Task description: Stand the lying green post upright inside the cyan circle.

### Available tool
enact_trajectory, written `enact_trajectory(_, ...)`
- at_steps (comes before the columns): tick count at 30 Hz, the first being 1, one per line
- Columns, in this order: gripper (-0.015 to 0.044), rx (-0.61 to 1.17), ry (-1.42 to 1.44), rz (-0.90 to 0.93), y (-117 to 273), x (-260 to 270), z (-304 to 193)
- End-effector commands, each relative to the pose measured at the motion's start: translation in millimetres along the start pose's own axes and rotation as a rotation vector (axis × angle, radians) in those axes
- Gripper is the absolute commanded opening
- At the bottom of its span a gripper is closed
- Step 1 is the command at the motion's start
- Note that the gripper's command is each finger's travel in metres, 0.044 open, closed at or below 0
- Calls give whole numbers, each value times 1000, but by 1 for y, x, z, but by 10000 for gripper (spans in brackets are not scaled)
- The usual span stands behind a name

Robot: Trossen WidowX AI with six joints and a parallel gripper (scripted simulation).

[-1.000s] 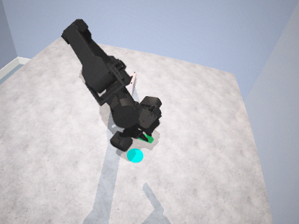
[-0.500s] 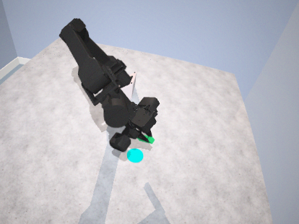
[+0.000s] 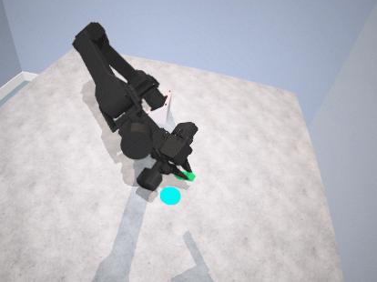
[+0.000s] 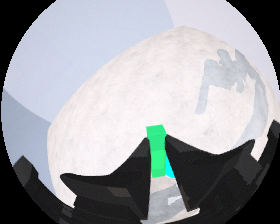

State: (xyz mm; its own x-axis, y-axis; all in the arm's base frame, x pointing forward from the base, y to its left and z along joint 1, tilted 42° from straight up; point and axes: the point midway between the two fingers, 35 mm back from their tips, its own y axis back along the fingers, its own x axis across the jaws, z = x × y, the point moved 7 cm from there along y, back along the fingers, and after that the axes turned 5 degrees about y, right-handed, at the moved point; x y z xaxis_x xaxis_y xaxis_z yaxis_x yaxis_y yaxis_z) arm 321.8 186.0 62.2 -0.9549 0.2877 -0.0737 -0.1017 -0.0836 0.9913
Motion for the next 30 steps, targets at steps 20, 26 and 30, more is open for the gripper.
enact_trajectory(20, 23, -175, 34, -14, 5, 0, -15)
enact_trajectory(26, 23, -219, 45, -22, 6, 0, -19)
enact_trajectory(30, 23, -249, 53, -28, 7, 0, -21)
